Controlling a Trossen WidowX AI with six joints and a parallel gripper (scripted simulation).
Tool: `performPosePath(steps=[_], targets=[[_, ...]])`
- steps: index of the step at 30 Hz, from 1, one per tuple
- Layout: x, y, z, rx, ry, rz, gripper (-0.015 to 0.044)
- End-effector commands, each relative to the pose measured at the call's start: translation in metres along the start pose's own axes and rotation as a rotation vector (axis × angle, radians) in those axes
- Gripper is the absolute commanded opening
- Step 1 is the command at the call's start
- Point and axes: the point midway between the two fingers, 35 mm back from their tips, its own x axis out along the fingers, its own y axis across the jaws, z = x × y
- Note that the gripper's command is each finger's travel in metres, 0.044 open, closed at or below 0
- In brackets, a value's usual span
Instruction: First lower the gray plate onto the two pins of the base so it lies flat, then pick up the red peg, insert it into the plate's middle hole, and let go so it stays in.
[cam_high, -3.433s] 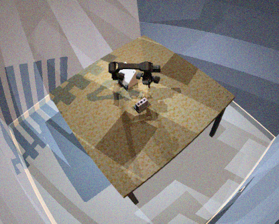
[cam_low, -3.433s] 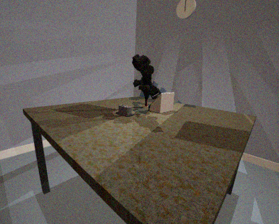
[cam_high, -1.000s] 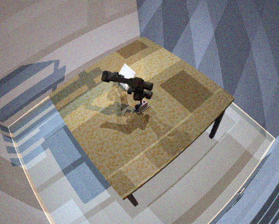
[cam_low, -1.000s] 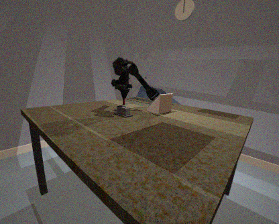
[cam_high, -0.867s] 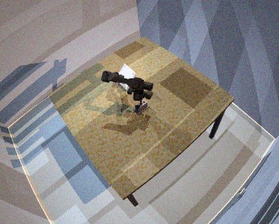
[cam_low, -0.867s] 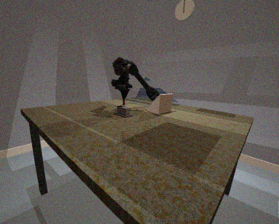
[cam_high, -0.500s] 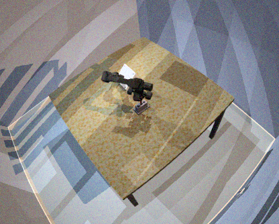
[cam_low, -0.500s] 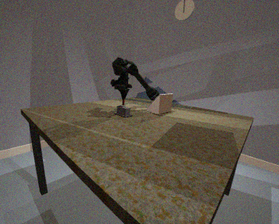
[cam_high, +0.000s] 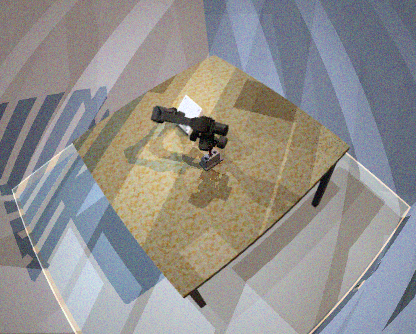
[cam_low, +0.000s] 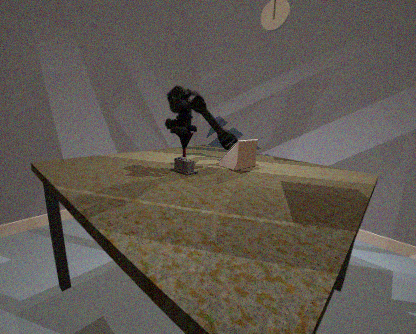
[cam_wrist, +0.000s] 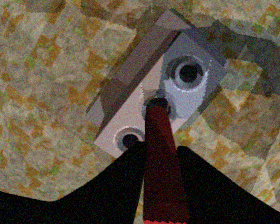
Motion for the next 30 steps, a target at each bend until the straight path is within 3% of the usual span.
performPosePath(steps=[1, 30], targets=[[-0.001, 0.001, 0.000, 0.000, -0.003, 0.003, 0.0000], [0.013, 0.000, 0.000, -0.002, -0.003, 0.000, 0.0000]])
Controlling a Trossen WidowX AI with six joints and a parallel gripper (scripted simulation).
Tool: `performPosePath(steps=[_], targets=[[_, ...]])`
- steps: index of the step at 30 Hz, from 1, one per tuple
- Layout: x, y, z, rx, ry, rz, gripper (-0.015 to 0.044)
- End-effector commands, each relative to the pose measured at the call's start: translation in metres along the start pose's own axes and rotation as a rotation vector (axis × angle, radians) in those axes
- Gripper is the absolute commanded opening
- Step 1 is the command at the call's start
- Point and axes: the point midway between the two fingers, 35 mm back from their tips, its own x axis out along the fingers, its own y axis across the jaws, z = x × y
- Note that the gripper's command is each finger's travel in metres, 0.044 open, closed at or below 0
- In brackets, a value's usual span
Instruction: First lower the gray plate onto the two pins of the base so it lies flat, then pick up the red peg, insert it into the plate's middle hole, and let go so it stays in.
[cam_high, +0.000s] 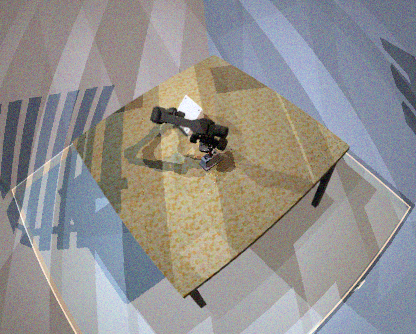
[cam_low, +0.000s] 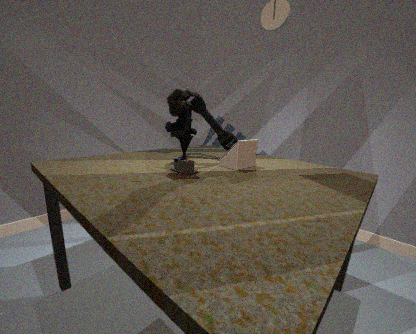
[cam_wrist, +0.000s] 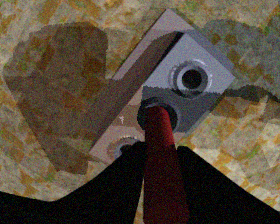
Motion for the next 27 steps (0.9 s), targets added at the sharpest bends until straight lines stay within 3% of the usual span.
performPosePath(steps=[1, 21, 27], targets=[[-0.0008, 0.0001, -0.0004, 0.000, 0.000, 0.001, 0.0000], [0.0013, -0.0002, 0.0002, 0.002, 0.001, -0.001, 0.0000], [0.0013, -0.0002, 0.0002, 0.002, 0.001, -0.001, 0.0150]])
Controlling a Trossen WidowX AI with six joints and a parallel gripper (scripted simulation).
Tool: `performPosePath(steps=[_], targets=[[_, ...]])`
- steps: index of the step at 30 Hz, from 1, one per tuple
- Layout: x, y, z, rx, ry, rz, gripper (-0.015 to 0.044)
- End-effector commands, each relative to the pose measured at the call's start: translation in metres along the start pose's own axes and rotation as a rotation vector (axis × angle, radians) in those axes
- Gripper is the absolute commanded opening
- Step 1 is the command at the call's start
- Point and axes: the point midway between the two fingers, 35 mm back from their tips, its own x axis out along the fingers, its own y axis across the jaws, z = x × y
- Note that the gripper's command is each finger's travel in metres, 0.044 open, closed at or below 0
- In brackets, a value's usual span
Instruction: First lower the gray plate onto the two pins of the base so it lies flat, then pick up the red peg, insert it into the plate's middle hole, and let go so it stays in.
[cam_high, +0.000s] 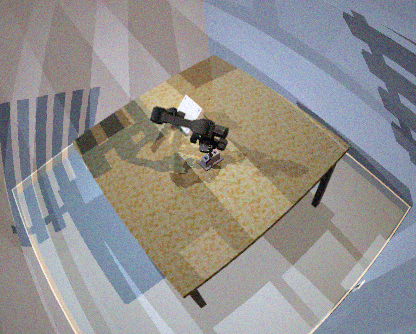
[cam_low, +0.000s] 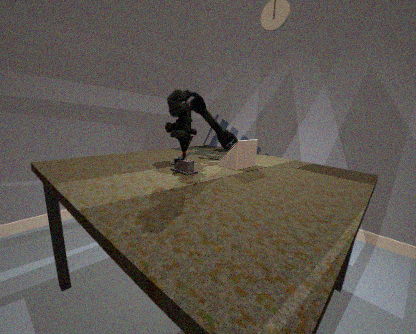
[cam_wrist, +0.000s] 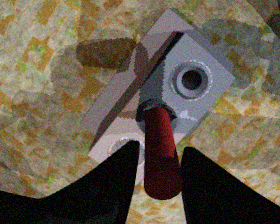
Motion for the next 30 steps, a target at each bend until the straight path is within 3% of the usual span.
performPosePath(steps=[1, 30], targets=[[0.000, 0.000, 0.000, 0.000, 0.000, 0.000, 0.0150], [-0.011, -0.003, 0.000, -0.004, -0.006, 0.005, 0.0150]])
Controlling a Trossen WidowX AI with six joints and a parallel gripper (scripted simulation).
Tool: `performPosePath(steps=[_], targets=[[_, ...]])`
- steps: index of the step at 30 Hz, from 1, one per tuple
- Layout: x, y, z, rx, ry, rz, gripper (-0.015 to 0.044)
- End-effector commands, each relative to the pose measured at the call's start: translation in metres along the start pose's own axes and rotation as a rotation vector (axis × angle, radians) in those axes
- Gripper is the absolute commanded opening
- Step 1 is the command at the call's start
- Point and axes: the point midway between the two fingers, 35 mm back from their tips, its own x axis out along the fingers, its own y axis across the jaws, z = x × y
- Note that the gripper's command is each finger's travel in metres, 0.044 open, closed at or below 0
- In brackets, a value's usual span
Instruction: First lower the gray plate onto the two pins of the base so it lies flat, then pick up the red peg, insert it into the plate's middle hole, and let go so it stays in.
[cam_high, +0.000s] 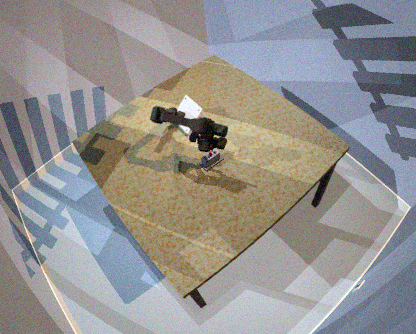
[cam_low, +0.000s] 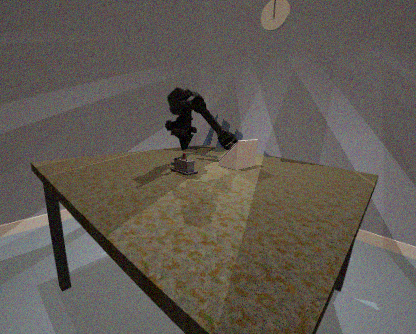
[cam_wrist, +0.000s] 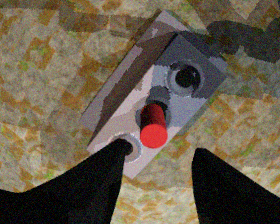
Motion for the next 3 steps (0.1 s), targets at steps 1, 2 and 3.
performPosePath(steps=[1, 2, 3], targets=[[-0.0038, -0.0001, -0.0001, 0.002, -0.001, 0.005, 0.0150], [-0.0042, -0.0002, 0.0000, 0.002, -0.001, 0.005, 0.0150], [-0.0047, -0.0004, 0.0001, 0.002, -0.001, 0.005, 0.0150]])
